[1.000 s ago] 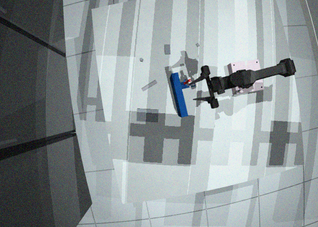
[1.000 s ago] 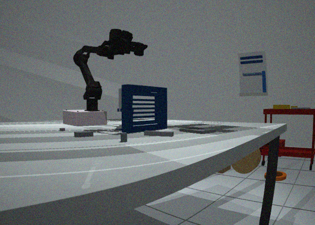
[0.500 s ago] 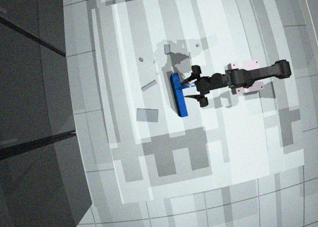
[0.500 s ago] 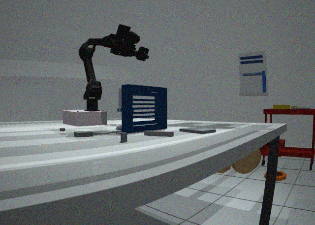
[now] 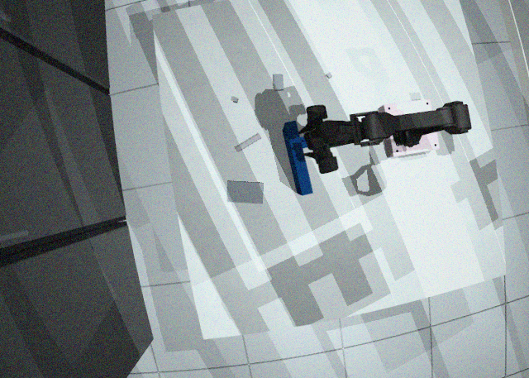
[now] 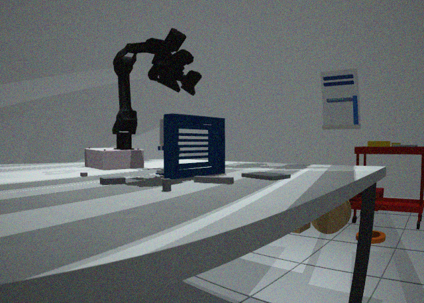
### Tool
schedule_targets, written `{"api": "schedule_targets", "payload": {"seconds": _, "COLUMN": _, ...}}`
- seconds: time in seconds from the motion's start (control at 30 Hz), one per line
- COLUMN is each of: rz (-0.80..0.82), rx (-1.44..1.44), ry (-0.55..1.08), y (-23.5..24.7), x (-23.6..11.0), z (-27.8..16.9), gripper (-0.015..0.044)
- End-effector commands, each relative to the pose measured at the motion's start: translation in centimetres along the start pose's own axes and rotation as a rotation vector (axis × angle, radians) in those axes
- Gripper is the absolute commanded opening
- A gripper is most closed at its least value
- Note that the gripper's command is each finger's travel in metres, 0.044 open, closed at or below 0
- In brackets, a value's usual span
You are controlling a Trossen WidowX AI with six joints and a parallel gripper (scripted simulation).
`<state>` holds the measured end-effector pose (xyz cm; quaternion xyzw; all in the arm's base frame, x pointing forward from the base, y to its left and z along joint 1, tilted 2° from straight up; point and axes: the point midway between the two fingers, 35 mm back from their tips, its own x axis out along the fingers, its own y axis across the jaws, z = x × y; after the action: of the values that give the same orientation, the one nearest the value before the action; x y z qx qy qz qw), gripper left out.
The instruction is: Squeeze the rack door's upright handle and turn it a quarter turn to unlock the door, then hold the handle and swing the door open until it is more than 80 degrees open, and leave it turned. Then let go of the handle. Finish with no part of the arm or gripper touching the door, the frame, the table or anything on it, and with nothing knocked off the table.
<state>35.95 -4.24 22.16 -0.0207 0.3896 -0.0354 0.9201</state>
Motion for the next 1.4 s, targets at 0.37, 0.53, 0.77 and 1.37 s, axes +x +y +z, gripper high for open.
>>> {"api": "schedule_targets", "payload": {"seconds": 0.37, "rz": 0.016, "rx": -0.008, "ry": 0.402, "y": -1.6, "x": 1.4, "z": -3.5, "gripper": 0.0292}}
{"api": "schedule_targets", "payload": {"seconds": 0.53, "rz": 0.03, "rx": -0.007, "ry": 0.534, "y": -2.1, "x": 1.3, "z": -4.6, "gripper": 0.0292}}
{"api": "schedule_targets", "payload": {"seconds": 0.77, "rz": 0.054, "rx": -0.002, "ry": 0.699, "y": -2.6, "x": 0.9, "z": -5.9, "gripper": 0.0292}}
{"api": "schedule_targets", "payload": {"seconds": 1.37, "rz": 0.055, "rx": -0.002, "ry": 0.703, "y": -2.5, "x": 2.6, "z": -7.1, "gripper": 0.0292}}
